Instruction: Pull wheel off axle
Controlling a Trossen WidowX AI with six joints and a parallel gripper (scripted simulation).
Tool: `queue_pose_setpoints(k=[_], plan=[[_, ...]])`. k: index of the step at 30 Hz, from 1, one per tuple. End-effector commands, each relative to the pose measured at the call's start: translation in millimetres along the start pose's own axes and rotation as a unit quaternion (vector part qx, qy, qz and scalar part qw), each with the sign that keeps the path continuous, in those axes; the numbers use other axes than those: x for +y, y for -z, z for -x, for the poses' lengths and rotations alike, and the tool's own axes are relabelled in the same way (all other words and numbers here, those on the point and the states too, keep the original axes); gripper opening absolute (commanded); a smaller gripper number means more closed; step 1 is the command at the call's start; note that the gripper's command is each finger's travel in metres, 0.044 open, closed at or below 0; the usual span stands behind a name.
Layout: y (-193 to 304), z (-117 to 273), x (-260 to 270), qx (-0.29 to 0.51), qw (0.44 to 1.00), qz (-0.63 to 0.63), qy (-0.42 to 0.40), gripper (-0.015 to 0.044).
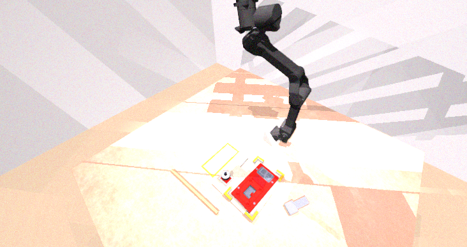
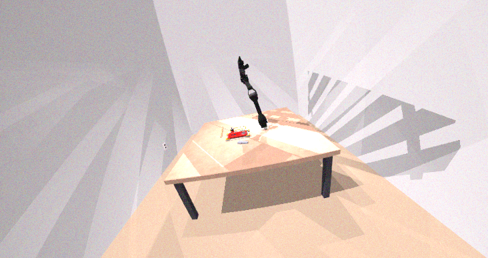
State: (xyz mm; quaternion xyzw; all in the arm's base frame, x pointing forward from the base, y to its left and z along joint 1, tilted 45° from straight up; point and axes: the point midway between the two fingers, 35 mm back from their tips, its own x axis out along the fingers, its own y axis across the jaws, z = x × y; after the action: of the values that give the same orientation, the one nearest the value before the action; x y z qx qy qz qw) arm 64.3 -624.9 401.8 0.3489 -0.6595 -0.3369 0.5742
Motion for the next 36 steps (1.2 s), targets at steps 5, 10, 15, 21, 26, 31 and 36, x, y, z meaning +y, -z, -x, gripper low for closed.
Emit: queue_pose_setpoints(k=[5, 10, 15, 21, 26, 31, 36], plan=[[41.9, 12.1, -34.9, 0.059, 0.993, 0.075, 0.076, 0.0300], [100.3, 44.0, -81.2, 0.163, 0.956, 0.176, 0.166, 0.0300], [154.0, 91.8, -120.3, 0.283, 0.892, 0.264, 0.231, 0.0300], [208.2, 166.6, -154.2, 0.437, 0.784, 0.345, 0.274, 0.0300], [242.2, 239.1, -169.5, 0.563, 0.674, 0.387, 0.280, 0.0300], [264.5, 316.5, -172.0, 0.681, 0.551, 0.403, 0.263, 0.0300], [274.9, 395.8, -161.2, 0.787, 0.420, 0.391, 0.225, 0.0300]])
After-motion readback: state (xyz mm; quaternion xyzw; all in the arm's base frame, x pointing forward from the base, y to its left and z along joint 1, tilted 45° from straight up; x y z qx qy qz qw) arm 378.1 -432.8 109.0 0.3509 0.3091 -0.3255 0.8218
